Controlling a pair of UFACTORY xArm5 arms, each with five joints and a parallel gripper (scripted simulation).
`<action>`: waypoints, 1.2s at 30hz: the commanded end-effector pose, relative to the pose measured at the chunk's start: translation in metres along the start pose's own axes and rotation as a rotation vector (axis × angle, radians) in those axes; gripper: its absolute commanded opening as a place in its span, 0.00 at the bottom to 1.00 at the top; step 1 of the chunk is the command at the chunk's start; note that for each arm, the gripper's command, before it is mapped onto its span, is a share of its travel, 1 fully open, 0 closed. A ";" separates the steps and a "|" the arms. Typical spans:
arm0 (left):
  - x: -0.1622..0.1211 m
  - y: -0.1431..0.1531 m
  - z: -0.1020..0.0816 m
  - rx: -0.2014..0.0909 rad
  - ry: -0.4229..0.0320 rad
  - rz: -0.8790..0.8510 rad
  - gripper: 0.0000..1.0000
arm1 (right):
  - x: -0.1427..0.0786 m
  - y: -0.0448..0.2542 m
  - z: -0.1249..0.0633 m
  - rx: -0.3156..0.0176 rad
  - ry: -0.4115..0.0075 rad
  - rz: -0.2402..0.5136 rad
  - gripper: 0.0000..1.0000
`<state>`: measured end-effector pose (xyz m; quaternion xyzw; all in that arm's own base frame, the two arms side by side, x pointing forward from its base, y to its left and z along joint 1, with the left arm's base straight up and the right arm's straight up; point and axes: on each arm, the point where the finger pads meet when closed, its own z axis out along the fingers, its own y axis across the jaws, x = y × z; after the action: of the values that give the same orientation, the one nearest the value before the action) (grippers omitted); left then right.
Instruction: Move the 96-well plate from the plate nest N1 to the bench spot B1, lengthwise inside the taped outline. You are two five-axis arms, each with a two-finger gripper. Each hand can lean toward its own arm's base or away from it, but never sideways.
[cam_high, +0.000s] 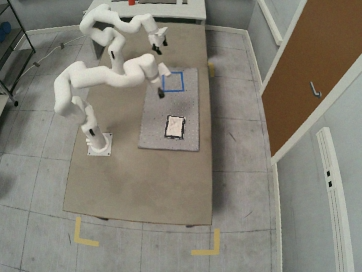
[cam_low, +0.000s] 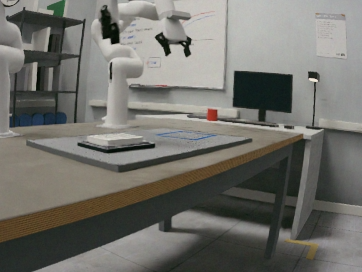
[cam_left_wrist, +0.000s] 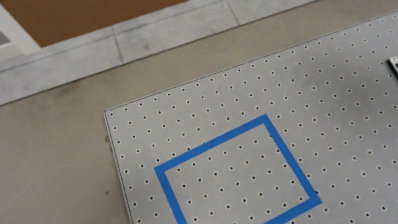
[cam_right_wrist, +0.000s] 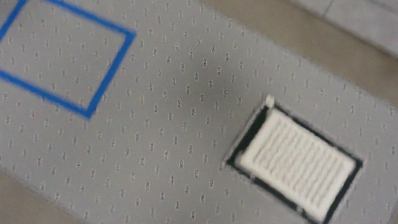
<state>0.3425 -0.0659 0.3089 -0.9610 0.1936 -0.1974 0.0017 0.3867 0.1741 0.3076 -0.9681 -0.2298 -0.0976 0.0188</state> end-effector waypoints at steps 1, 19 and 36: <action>0.001 0.000 -0.001 0.001 0.004 0.000 1.00 | -0.032 -0.001 -0.008 0.002 -0.045 0.011 1.00; 0.001 0.000 -0.001 0.001 0.004 0.000 1.00 | -0.105 -0.005 -0.015 0.004 -0.168 0.036 1.00; 0.001 0.000 -0.001 0.001 0.004 0.000 1.00 | -0.123 -0.005 -0.017 0.004 -0.199 0.043 1.00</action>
<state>0.3425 -0.0659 0.3089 -0.9610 0.1936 -0.1974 0.0017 0.2731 0.1230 0.2983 -0.9777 -0.2101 0.0014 -0.0003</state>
